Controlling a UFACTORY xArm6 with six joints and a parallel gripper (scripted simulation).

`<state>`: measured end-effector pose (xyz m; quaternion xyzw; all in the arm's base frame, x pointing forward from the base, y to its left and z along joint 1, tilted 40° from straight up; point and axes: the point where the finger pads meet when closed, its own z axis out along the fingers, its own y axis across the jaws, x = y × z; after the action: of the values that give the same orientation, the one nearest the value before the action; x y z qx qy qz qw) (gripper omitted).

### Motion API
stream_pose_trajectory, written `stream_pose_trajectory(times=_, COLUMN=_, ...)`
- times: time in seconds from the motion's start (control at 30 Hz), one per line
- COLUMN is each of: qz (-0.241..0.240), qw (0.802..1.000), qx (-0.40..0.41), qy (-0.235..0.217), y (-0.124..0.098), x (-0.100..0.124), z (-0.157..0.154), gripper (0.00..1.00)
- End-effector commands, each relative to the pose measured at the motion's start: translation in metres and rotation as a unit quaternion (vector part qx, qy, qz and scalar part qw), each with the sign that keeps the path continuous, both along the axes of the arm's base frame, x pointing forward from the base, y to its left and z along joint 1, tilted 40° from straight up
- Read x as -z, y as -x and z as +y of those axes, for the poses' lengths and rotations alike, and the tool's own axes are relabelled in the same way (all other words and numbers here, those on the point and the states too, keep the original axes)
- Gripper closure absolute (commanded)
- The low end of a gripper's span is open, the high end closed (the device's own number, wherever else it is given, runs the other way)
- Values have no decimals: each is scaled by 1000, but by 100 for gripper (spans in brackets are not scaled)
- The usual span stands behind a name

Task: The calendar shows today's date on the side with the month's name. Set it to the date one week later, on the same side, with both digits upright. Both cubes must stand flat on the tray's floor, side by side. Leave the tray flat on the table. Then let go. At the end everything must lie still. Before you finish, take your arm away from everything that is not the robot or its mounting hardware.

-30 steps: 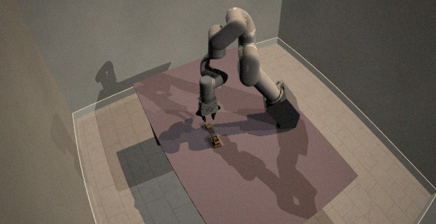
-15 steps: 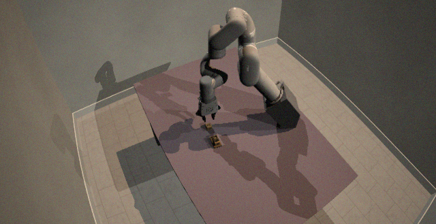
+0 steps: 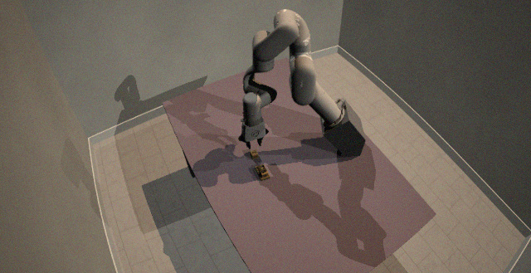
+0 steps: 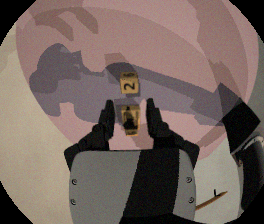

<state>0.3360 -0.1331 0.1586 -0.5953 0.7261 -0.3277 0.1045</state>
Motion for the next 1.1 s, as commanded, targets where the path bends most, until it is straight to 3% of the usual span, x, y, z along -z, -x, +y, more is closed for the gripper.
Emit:
stream_pose_trajectory(times=0.0, qz=-1, qw=1000, qx=0, qy=1, y=-2, x=2, z=-1, gripper=51)
stream_pose_trajectory(times=1.07, qz=-1, qw=1000, qx=0, qy=1, y=-20, x=27, z=-14, gripper=51)
